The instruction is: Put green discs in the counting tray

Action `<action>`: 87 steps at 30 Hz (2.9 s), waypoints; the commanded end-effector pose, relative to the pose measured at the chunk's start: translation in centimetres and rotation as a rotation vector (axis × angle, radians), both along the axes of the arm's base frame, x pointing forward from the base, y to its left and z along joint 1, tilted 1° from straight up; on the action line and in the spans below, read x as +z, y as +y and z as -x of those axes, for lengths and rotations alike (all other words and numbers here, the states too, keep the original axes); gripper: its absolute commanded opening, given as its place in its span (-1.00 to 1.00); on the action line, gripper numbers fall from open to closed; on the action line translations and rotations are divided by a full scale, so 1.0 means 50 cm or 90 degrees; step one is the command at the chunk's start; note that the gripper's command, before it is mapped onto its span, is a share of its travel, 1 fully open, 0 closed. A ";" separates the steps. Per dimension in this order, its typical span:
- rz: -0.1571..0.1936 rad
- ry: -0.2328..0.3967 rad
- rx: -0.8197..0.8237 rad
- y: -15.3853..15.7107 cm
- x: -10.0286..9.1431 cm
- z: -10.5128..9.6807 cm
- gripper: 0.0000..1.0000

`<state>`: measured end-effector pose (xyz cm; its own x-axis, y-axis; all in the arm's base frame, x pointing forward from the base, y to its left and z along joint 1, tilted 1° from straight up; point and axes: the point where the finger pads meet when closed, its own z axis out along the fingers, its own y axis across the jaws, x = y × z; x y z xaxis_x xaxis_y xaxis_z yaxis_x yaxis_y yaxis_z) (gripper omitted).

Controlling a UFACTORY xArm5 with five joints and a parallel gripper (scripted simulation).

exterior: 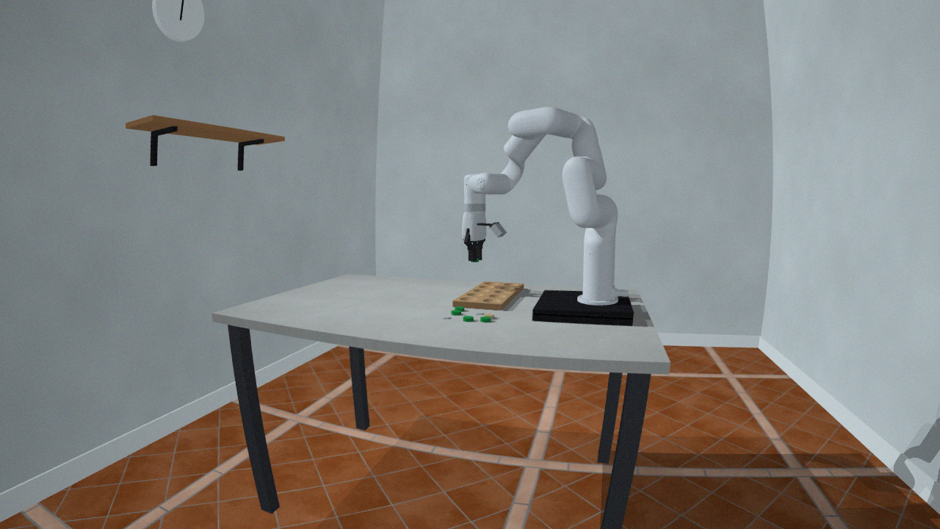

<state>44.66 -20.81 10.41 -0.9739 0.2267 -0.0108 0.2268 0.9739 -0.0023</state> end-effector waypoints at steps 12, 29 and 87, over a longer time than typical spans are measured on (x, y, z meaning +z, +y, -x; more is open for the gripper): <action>0.001 0.000 0.001 -0.167 0.006 0.083 -1.00; 0.001 0.000 0.001 -0.164 -0.161 0.081 -1.00; 0.001 0.000 0.001 -0.166 -0.193 0.078 -0.33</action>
<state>40.67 -29.03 0.62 -0.9744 0.2248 -0.0079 0.2248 0.9744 -0.0033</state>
